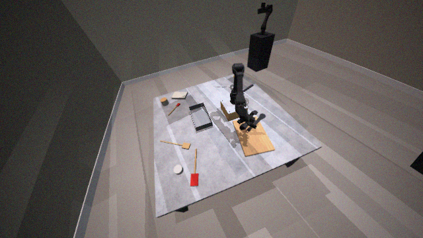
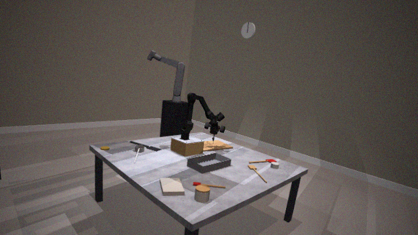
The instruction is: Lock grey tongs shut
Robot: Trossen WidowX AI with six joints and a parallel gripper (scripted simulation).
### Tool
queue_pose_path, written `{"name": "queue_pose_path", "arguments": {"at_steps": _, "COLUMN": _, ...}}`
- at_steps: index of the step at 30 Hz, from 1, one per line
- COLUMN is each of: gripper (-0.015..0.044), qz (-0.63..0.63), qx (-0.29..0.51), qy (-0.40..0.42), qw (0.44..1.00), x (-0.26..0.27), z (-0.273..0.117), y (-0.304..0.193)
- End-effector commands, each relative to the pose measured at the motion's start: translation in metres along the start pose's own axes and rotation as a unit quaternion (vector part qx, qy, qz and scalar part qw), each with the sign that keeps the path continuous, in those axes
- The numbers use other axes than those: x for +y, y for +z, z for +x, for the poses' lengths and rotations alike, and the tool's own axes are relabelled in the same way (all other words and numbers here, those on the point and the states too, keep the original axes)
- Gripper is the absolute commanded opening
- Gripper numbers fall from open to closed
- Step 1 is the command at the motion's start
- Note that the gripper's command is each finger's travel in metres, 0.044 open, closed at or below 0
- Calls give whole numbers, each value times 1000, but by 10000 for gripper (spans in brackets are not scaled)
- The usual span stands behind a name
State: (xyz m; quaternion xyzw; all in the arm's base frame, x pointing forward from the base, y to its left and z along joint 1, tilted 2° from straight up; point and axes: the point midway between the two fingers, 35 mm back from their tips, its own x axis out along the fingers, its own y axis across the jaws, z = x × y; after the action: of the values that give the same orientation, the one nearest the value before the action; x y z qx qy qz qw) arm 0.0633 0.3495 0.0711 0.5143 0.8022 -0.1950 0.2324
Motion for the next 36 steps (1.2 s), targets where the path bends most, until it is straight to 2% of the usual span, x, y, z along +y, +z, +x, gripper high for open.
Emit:
{"name": "queue_pose_path", "arguments": {"at_steps": 1, "gripper": -150, "qz": 0, "qx": -43, "qy": 2, "qw": 999, "x": 2, "z": 7, "y": -5}}
{"name": "queue_pose_path", "arguments": {"at_steps": 19, "gripper": -150, "qz": 3, "qx": -236, "qy": 9, "qw": 972, "x": -6, "z": 14, "y": -8}}
{"name": "queue_pose_path", "arguments": {"at_steps": 36, "gripper": -150, "qz": -42, "qx": -421, "qy": 14, "qw": 906, "x": -25, "z": -11, "y": -18}}
